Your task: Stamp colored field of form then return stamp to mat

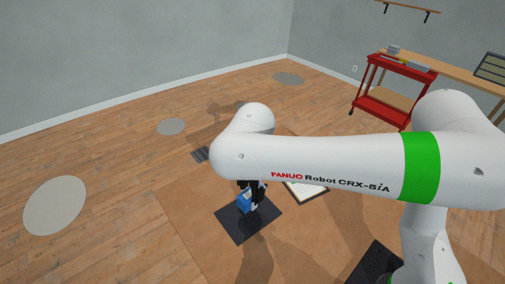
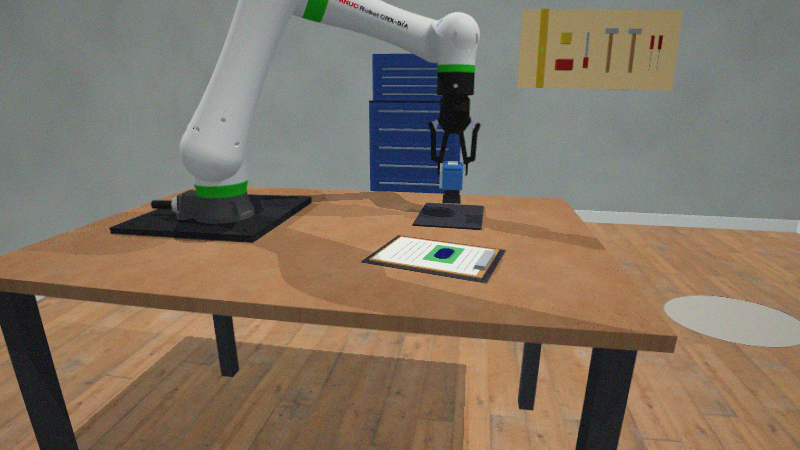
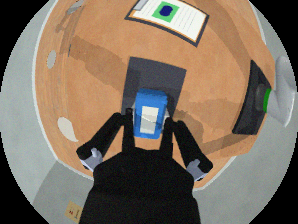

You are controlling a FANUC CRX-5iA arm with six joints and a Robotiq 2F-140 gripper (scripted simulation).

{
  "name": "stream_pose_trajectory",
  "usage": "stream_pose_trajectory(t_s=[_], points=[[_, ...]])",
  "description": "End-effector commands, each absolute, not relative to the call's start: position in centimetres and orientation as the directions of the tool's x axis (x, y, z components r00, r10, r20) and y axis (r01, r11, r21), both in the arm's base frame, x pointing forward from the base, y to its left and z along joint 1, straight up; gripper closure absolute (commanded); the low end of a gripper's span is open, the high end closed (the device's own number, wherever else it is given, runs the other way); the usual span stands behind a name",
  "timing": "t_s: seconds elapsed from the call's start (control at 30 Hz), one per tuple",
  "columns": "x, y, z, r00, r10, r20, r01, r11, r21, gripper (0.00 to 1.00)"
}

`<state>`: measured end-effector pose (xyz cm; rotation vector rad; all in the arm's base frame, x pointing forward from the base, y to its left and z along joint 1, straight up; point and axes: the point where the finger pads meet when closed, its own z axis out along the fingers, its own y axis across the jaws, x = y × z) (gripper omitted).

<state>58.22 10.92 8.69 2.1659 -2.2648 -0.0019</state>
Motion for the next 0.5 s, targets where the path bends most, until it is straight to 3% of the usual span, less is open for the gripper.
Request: stream_pose_trajectory(t_s=[0.0,0.47], points=[[58.2,10.9,8.7,-0.045,-0.999,0.005,-0.999,0.045,0.006,0.79],[58.2,10.9,7.5,-0.045,-0.999,0.005,-0.999,0.045,0.006,0.79]])
